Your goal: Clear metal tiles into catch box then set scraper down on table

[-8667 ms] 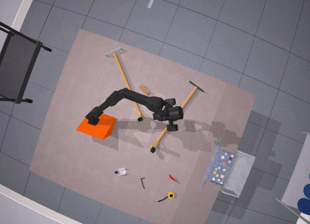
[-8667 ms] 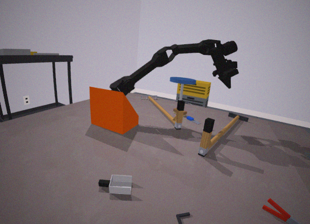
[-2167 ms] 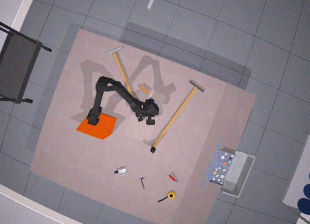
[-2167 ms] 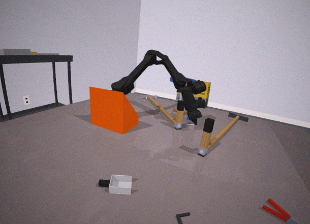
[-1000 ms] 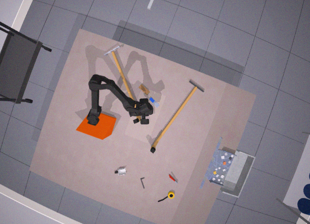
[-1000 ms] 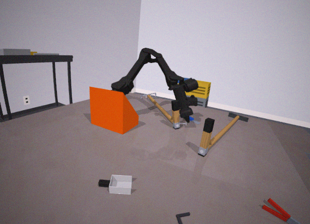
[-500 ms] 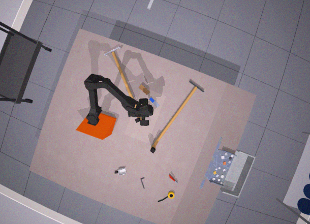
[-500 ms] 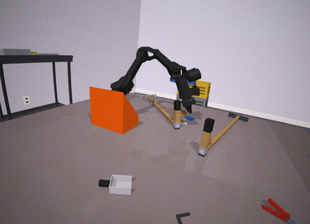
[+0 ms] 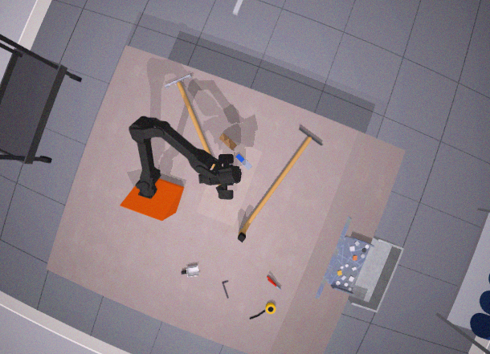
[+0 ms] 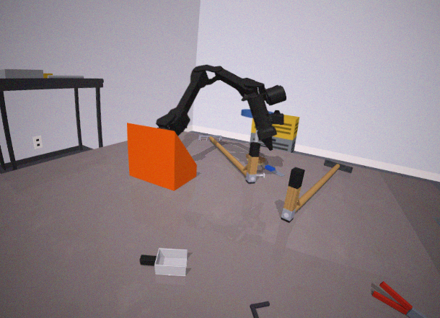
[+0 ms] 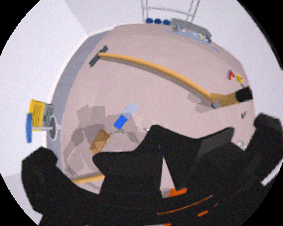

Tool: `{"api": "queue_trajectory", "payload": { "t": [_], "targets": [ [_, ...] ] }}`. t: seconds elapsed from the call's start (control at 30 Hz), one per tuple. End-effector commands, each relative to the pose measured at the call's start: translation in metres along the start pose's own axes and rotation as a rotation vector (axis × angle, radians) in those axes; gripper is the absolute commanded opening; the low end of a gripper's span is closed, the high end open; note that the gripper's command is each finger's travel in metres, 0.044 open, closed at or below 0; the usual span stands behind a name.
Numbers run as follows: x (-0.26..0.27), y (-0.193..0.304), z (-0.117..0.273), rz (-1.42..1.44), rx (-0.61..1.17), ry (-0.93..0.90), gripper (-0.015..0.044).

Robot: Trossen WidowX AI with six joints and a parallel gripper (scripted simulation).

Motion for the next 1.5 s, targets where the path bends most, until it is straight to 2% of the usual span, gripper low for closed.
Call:
{"api": "queue_trajectory", "payload": {
  "t": [0.0,1.47],
  "targets": [
    [-0.005,-0.004,0.002,-0.097,0.011,0.013,0.0000],
    [-0.077,-0.040,0.036,-1.599,0.107,0.288,0.0000]
  ]
}}
Point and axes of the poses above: the point midway between the two fingers, 35 mm back from their tips, its own z axis back along the fingers, its own x axis across the jaws, y = z × x, the point moved 8 cm from there along z, back along the fingers, and after that the axes turned 1 degree about -z, right-handed, at the moved point
